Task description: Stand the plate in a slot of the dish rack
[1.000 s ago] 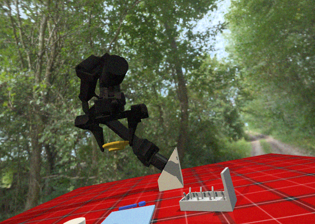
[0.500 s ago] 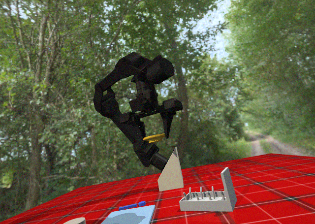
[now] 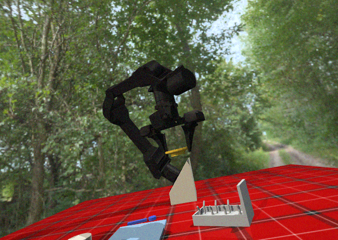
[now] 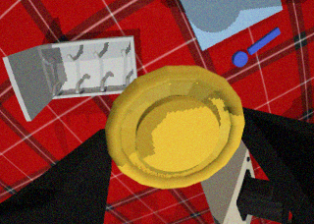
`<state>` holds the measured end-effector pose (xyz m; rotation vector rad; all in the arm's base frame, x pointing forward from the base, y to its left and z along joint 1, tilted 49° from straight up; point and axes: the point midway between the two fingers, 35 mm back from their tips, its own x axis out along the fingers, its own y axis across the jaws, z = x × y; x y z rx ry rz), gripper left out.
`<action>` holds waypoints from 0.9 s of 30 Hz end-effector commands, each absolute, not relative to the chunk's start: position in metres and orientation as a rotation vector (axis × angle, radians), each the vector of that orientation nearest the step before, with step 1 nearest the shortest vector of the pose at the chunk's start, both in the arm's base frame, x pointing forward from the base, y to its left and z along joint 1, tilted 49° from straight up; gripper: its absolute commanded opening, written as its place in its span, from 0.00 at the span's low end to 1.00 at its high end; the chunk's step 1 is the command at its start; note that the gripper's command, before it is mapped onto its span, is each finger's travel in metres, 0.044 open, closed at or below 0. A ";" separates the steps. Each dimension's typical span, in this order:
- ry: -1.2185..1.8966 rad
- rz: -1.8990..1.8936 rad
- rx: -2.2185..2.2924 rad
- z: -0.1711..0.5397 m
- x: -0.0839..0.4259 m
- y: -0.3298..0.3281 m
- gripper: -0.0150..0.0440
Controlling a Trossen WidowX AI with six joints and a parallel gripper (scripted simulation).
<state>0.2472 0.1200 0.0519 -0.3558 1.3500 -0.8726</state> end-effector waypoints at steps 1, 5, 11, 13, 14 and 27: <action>1.442 -0.819 -0.350 0.044 0.245 0.112 0.25; 1.530 -0.749 -0.344 0.034 0.244 0.105 0.25; 1.642 -0.625 -0.328 0.021 0.242 0.095 0.25; 1.675 -0.579 -0.322 0.017 0.242 0.092 0.25; 1.691 -0.555 -0.319 0.015 0.241 0.091 0.25; 1.820 -0.203 -0.274 -0.008 0.239 0.076 0.25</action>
